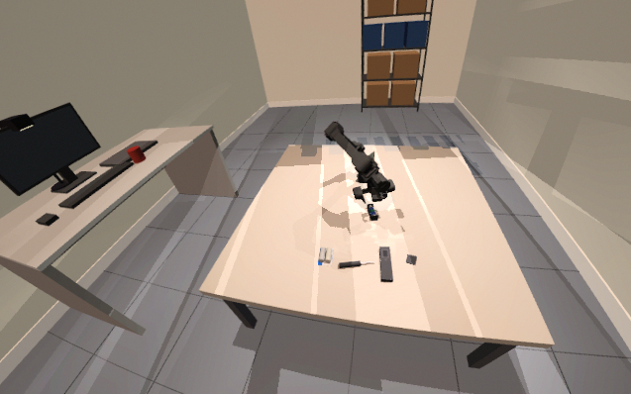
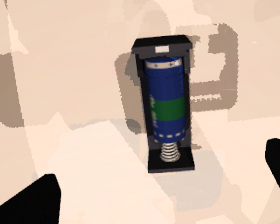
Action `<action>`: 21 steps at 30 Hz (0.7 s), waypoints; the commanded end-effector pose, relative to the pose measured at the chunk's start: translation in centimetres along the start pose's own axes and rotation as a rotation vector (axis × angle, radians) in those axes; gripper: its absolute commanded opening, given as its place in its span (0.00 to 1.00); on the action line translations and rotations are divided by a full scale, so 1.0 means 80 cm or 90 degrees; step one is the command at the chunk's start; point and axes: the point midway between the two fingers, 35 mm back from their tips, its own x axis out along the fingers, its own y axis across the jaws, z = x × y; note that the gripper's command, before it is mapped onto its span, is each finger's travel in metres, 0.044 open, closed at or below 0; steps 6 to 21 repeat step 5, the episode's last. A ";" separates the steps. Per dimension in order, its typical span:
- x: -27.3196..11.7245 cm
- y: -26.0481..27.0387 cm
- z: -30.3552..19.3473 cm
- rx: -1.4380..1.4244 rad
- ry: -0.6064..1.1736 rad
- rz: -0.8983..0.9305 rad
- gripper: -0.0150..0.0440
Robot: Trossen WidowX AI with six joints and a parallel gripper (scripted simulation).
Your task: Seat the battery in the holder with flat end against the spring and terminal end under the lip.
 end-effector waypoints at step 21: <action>0.001 0.000 -0.001 0.002 0.003 0.003 1.00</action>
